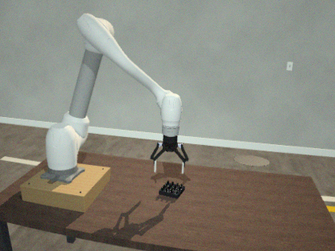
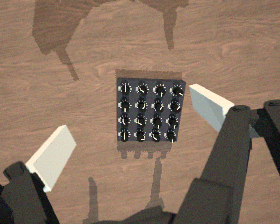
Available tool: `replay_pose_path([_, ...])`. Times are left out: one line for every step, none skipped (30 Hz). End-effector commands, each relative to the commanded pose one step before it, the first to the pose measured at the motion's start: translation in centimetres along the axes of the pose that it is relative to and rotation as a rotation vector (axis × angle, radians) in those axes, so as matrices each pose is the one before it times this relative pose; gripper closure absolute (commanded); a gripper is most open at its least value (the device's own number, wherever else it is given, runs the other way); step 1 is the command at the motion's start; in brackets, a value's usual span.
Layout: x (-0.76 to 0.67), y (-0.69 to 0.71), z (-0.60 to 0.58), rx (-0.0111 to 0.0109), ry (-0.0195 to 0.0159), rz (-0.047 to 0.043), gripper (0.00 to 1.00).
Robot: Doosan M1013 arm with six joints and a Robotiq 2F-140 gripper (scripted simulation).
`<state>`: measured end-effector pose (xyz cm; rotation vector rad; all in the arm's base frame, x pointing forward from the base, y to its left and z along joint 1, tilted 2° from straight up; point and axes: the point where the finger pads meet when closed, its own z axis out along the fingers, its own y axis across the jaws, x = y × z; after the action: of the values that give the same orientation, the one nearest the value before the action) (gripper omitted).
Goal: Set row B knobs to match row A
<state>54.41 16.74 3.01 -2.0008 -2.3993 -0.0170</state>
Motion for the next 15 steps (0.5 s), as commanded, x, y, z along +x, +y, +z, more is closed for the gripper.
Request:
replay_pose_path([-0.049, 0.491, -0.103, 0.00105, 0.01369, -0.15573, 0.0])
replay_pose_path([-0.03, 0.115, -0.023, 0.0, 0.0, -0.03566, 0.0])
replay_pose_path([-0.035, 0.117, -0.023, 0.0, 0.0, -0.03653, 0.0])
replay_pose_path([-0.039, 0.115, -0.023, 0.0, 0.0, -0.03646, 0.0])
replay_pose_path([-0.043, 0.113, -0.023, 0.0, 0.0, -0.03639, 0.0])
replay_pose_path([-0.047, 0.111, -0.023, 0.0, 0.0, -0.03629, 0.0])
replay_pose_path([-0.051, 0.109, -0.023, 0.0, 0.0, -0.03633, 0.0])
replay_pose_path([-0.055, 0.107, -0.023, 0.0, 0.0, -0.03635, 0.0])
replay_pose_path([-0.059, 0.105, -0.023, 0.0, 0.0, -0.03628, 0.0])
replay_pose_path([-0.063, 0.103, -0.023, 0.0, 0.0, -0.03635, 0.0])
replay_pose_path([-0.067, 0.1, -0.023, 0.0, 0.0, -0.03633, 0.0])
replay_pose_path([-0.07, 0.098, -0.023, 0.0, 0.0, -0.0363, 0.0])
replay_pose_path([-0.074, 0.095, -0.023, 0.0, 0.0, -0.03636, 0.0])
replay_pose_path([0.0, 0.0, 0.0, 0.0, 0.0, 0.0, 0.0])
replay_pose_path([0.0, 0.0, 0.0, 0.0, 0.0, 0.0, 0.0])
